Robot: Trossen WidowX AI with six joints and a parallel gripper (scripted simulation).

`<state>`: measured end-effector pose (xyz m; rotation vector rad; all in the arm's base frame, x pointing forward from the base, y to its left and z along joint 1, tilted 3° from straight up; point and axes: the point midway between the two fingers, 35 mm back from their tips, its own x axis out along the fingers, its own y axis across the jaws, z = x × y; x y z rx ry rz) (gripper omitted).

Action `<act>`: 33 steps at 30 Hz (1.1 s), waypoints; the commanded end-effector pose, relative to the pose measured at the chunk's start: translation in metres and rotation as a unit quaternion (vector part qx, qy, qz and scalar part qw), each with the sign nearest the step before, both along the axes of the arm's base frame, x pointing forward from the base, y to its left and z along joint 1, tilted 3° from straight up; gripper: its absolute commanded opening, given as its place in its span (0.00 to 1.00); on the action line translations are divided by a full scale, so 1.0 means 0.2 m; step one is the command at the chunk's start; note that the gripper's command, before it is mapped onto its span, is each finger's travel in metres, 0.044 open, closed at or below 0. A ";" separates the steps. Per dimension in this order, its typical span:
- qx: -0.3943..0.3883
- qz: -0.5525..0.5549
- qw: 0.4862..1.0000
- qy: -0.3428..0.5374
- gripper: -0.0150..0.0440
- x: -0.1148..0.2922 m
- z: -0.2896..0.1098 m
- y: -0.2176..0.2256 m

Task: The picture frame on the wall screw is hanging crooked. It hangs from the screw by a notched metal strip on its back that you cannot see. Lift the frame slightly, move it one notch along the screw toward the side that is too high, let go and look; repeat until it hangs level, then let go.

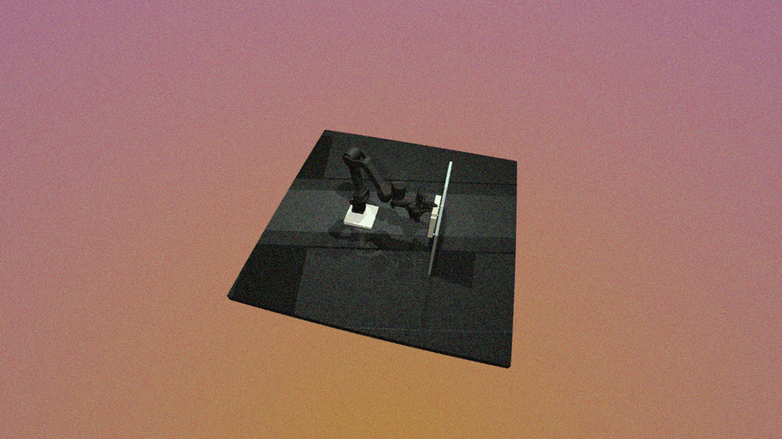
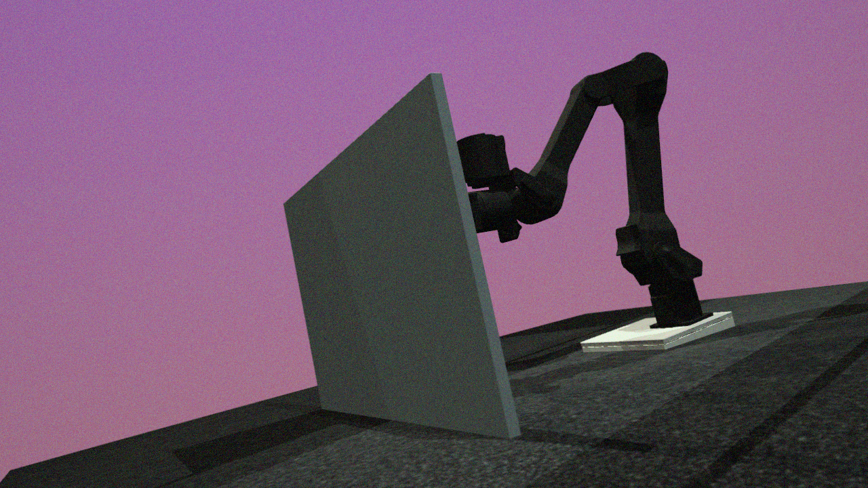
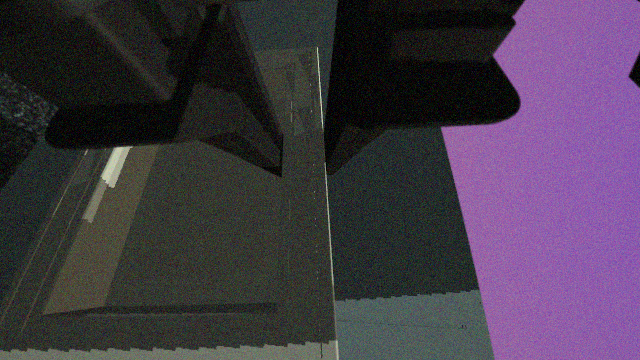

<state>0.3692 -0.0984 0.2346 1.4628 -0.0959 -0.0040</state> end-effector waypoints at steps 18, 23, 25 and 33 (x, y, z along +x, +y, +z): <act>0.059 0.004 0.998 -0.004 0.25 0.00 0.00 0.00; 0.054 0.004 0.999 -0.003 0.34 0.00 0.00 0.00; 0.054 0.004 0.999 -0.003 0.43 0.00 0.00 0.00; 0.054 0.004 0.999 -0.003 0.69 0.00 0.00 0.00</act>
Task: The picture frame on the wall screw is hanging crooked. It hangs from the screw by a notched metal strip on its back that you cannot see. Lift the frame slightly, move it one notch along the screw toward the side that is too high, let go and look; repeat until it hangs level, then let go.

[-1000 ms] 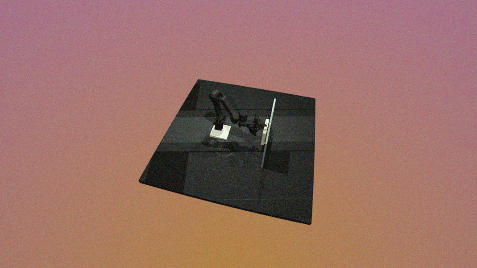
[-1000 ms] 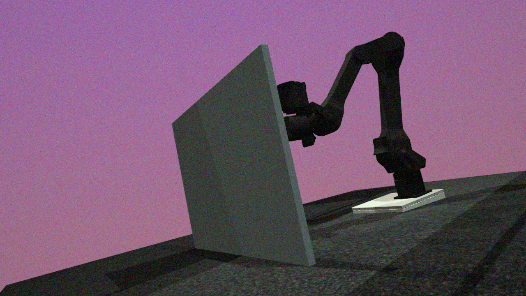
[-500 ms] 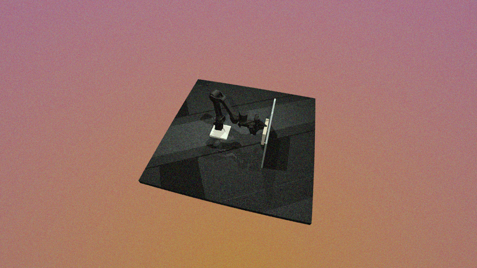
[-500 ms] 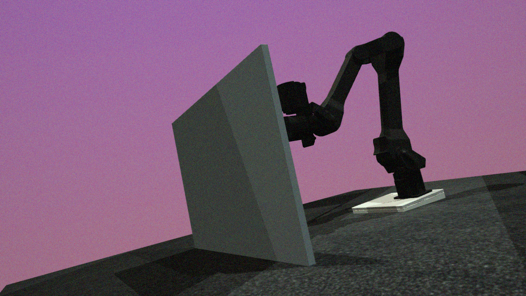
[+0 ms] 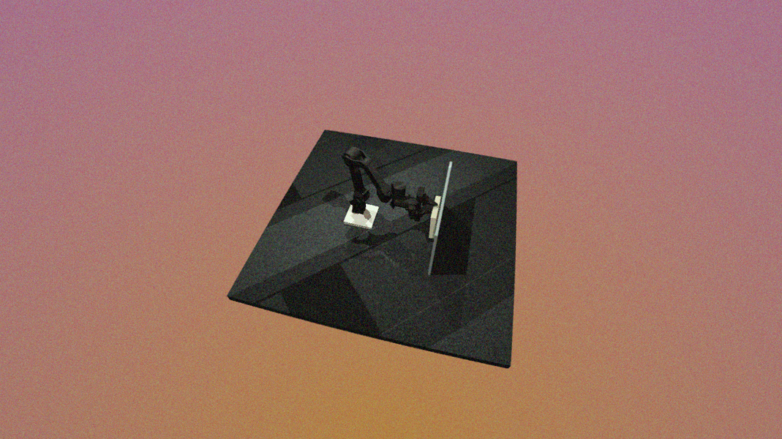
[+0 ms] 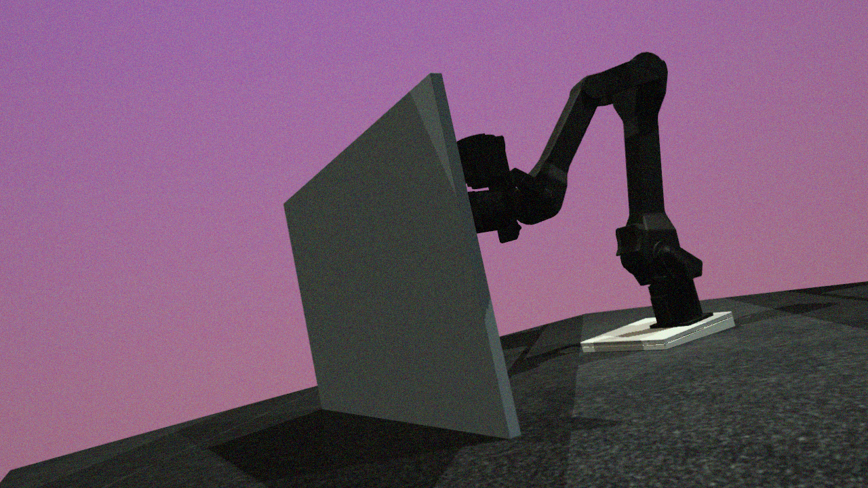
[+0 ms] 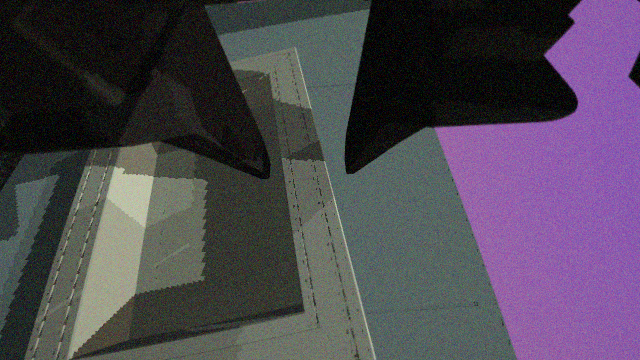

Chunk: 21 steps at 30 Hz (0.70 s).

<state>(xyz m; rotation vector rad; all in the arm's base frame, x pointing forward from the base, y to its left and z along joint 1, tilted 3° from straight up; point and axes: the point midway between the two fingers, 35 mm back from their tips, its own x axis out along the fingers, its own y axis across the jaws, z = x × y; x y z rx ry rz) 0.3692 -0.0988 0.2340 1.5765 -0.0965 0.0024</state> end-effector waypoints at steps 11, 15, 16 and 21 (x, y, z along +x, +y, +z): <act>-0.130 -0.008 0.991 0.008 0.69 -0.40 -0.01 0.01; -0.166 -0.010 0.986 0.010 0.69 -0.49 -0.05 0.03; -0.166 -0.010 0.986 0.010 0.69 -0.49 -0.05 0.03; -0.156 -0.012 0.988 0.007 0.69 -0.49 -0.01 0.01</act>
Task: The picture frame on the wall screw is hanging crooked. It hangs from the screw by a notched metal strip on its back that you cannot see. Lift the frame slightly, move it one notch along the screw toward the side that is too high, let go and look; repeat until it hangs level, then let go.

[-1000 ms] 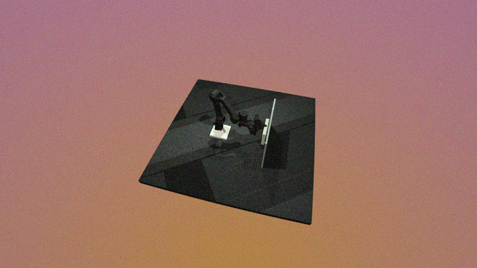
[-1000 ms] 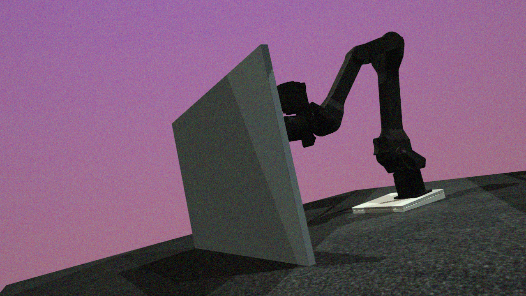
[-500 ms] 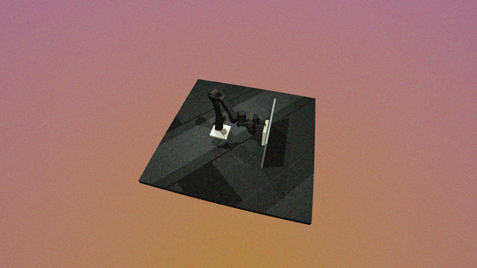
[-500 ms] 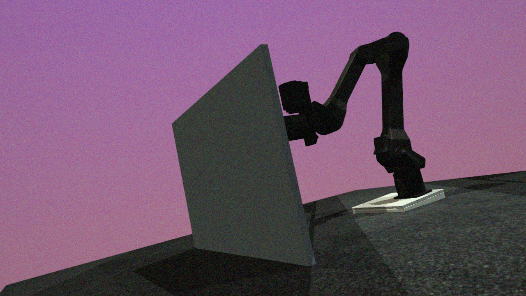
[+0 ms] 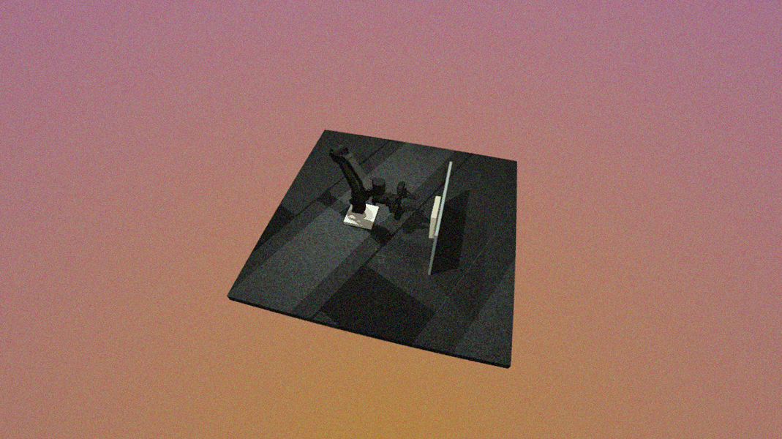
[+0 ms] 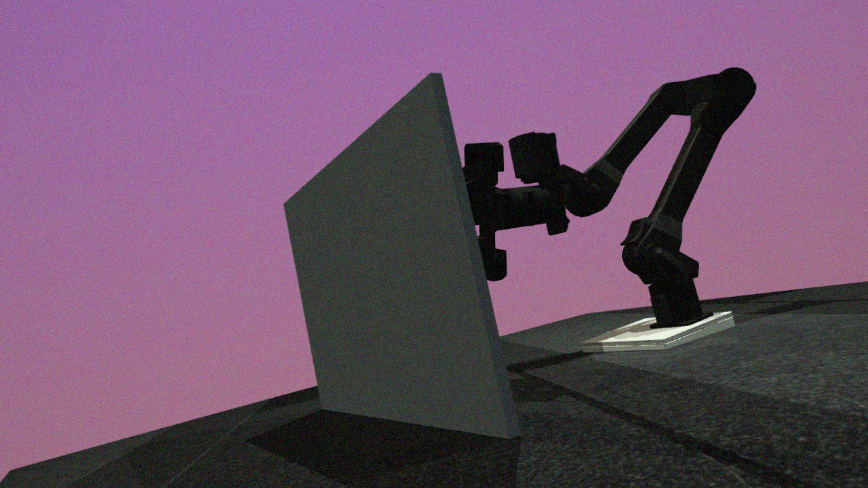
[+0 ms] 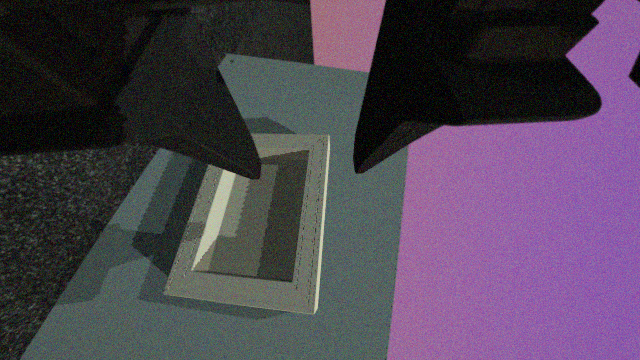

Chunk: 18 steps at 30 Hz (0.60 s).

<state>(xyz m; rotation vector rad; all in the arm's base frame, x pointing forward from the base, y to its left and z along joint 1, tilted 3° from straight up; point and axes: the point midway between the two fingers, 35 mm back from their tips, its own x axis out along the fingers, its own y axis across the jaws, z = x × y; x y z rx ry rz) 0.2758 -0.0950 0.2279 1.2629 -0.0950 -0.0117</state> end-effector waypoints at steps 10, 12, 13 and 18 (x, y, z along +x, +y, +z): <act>-0.040 -0.002 0.999 0.003 0.69 -0.40 0.14 0.04; -0.048 -0.002 0.999 0.006 0.69 -0.46 0.14 0.09; -0.052 -0.002 0.999 0.008 0.69 -0.49 0.13 0.11; -0.058 -0.003 0.998 0.011 0.69 -0.53 0.13 0.15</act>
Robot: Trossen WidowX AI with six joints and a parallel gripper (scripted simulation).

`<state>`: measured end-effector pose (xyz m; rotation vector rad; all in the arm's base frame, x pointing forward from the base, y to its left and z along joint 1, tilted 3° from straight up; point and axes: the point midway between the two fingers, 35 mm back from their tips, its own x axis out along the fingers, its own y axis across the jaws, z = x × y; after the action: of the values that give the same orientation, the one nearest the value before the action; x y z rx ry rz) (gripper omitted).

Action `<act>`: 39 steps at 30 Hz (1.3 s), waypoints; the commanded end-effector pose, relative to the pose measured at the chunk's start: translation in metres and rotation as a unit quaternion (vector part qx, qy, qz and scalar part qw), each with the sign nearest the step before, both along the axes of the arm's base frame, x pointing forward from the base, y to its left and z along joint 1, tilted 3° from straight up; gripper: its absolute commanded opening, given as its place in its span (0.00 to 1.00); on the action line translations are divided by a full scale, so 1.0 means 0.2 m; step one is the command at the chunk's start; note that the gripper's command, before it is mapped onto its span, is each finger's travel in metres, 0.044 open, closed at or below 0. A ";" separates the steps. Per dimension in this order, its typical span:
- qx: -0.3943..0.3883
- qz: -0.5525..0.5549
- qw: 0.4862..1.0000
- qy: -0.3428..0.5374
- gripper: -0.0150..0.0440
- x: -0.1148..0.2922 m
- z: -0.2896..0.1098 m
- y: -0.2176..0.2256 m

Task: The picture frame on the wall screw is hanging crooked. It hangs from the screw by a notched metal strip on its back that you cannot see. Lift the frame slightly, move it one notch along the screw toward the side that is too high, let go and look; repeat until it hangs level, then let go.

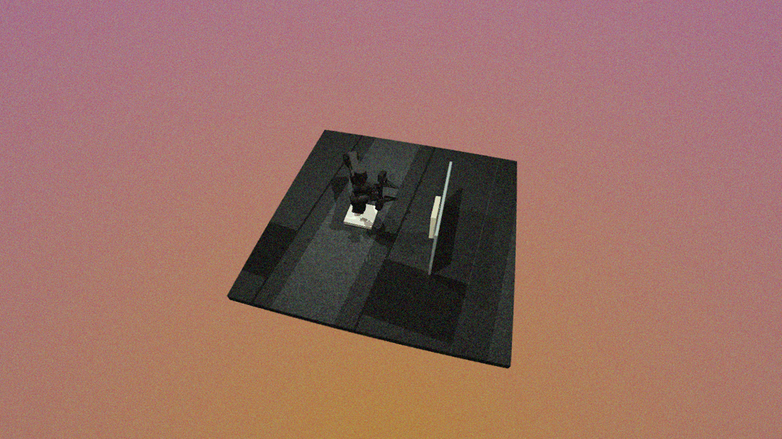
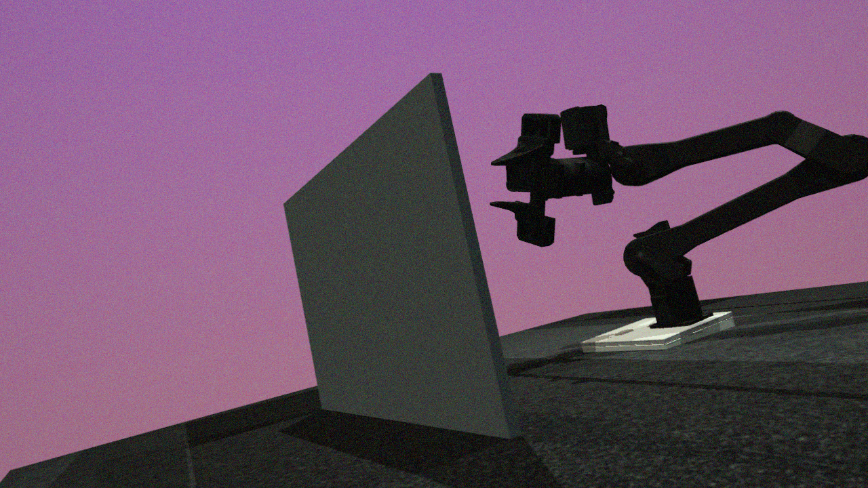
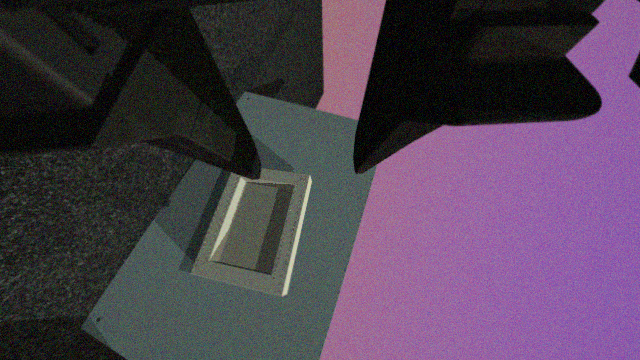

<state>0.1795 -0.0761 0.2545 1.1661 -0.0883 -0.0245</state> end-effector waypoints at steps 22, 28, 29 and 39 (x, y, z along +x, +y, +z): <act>-0.010 0.002 1.000 0.003 0.69 -0.05 0.00 0.05; -0.010 0.002 1.000 0.003 0.69 -0.05 0.00 0.05; -0.010 0.002 1.000 0.003 0.69 -0.05 0.00 0.05; -0.010 0.002 1.000 0.003 0.69 -0.05 0.00 0.05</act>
<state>0.1704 -0.0660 0.2537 1.1490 -0.0822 -0.0254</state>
